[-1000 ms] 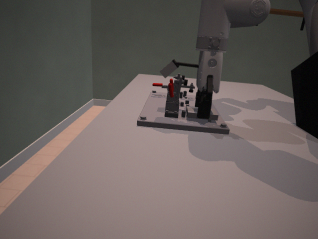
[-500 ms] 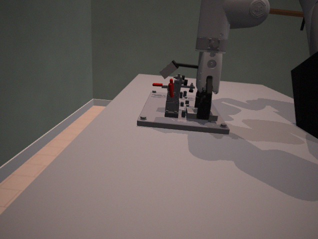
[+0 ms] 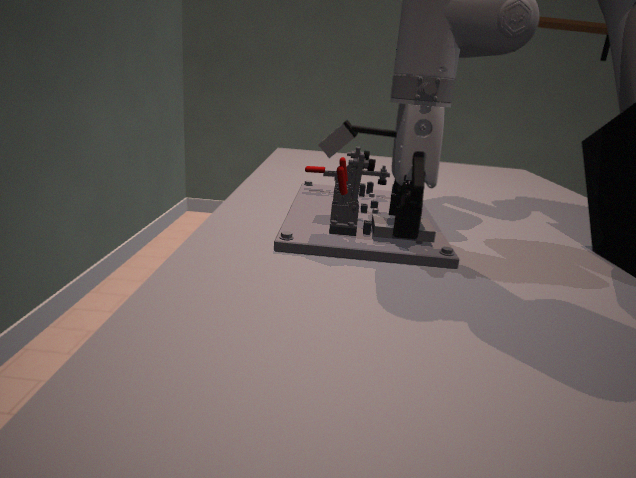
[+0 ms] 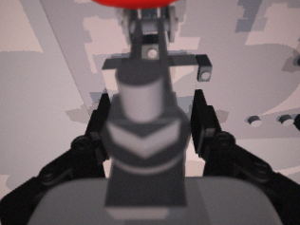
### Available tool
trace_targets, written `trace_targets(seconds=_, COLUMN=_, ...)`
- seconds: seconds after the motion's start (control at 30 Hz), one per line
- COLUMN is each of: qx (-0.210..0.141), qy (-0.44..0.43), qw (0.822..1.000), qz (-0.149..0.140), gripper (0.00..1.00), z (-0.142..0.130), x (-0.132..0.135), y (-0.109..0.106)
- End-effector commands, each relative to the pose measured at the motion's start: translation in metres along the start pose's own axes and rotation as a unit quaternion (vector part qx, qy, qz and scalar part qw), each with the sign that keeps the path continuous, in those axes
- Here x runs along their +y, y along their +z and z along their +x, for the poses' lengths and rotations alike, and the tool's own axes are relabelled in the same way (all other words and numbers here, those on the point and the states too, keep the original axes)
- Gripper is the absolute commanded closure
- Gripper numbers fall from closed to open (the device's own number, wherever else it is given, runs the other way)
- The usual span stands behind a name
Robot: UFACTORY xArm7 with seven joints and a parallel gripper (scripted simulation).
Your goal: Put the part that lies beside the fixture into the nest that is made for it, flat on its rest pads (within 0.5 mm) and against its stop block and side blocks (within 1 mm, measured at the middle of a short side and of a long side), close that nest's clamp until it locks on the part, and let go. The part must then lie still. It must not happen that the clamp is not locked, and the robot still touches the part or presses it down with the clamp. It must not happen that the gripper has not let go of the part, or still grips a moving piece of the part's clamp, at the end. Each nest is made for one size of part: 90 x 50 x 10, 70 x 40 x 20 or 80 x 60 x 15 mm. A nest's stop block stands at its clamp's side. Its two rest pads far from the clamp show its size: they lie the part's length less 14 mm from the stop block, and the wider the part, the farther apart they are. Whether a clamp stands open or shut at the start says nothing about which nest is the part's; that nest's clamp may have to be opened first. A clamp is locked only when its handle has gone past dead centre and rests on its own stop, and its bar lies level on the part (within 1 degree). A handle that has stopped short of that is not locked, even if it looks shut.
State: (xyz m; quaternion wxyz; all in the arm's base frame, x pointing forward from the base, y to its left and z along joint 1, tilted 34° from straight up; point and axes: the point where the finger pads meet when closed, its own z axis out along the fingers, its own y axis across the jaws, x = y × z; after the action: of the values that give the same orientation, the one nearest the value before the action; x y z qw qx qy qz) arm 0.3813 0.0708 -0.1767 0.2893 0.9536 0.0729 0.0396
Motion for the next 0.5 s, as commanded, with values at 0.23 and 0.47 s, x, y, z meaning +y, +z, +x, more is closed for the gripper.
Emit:
trace_targets(seconds=0.23, qx=0.002, qy=0.0, qw=1.0, qz=0.001, gripper=1.0, z=0.0033, x=0.0009, y=-0.0013)
trace_targets(seconds=0.47, qx=0.002, qy=0.0, qw=1.0, qz=0.001, gripper=1.0, z=0.0034, x=0.0009, y=-0.0013)
